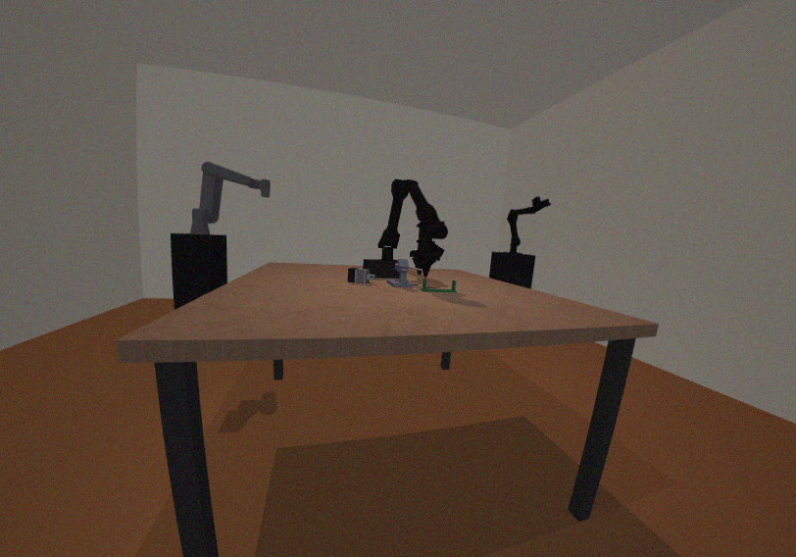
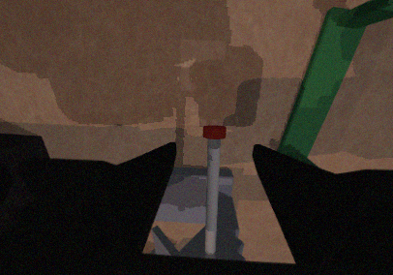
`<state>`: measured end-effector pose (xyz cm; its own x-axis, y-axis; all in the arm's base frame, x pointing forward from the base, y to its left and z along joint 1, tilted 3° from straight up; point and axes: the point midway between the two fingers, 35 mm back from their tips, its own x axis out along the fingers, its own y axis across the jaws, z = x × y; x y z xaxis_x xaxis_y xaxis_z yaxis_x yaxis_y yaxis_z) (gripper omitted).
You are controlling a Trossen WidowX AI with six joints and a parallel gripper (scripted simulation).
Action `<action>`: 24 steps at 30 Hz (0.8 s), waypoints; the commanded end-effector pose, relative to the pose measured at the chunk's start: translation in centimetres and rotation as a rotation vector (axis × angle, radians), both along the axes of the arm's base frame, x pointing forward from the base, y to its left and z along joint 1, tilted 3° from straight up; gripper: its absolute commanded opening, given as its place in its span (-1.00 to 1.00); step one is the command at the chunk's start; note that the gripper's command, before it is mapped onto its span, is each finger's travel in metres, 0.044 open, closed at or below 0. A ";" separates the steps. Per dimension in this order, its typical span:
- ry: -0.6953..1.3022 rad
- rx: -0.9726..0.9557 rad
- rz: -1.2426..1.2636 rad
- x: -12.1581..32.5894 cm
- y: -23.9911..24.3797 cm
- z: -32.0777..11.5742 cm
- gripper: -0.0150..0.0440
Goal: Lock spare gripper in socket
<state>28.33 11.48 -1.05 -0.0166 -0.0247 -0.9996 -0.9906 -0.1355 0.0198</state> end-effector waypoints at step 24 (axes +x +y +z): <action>0.005 0.003 0.002 -0.2 0.0 -0.3 -0.49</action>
